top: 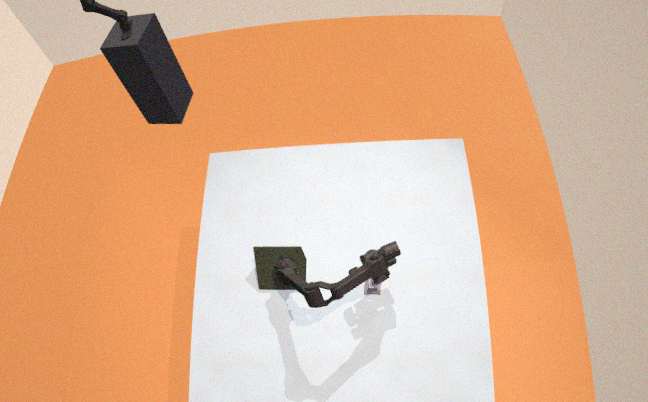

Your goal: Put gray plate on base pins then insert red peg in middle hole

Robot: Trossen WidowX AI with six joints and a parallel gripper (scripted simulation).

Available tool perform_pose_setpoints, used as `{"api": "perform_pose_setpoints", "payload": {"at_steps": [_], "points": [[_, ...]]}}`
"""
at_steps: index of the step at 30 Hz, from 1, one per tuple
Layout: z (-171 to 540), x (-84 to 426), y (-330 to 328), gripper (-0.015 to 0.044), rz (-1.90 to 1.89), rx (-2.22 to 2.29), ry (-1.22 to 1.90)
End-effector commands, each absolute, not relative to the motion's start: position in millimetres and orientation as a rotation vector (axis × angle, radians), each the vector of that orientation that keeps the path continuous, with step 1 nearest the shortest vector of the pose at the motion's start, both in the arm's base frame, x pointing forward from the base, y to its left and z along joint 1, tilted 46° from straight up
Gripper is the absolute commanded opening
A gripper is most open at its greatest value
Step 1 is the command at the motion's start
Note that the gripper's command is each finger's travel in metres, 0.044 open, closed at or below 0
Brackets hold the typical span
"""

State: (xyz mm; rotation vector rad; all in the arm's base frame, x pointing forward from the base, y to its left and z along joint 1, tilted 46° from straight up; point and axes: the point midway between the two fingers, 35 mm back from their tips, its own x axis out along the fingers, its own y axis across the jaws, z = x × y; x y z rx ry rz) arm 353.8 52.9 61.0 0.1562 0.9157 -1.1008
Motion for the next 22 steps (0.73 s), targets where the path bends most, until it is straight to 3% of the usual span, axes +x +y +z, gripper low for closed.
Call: {"api": "perform_pose_setpoints", "payload": {"at_steps": [1, 22], "points": [[63.3, 353.6, 55.0, 0.015, -1.104, 0.162, 0.911], [71.2, 348.5, 65.8, 0.015, -1.104, 0.162, 0.912]]}}
